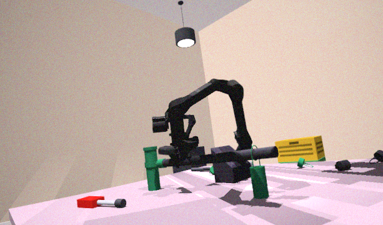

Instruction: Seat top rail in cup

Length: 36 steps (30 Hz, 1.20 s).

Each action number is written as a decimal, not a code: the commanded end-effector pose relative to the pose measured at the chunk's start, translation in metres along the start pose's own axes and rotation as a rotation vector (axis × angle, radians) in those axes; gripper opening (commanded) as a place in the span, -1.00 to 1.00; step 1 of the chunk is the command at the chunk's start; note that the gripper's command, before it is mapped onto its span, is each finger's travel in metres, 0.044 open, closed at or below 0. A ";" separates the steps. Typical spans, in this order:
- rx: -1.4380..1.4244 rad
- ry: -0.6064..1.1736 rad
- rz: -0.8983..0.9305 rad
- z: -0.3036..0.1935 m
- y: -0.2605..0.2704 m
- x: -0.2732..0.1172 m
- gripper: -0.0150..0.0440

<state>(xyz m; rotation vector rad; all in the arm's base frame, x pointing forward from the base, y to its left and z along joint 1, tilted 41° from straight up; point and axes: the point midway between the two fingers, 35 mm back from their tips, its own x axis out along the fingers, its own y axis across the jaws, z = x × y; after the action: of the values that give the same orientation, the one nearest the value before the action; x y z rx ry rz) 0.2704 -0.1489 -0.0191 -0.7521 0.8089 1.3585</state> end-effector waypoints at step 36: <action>0.001 -0.002 0.002 0.031 0.004 -0.044 1.00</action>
<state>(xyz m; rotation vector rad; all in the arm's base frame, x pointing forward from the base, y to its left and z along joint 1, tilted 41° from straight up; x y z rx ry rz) 0.2677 -0.1471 0.0173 -0.7460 0.8083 1.3641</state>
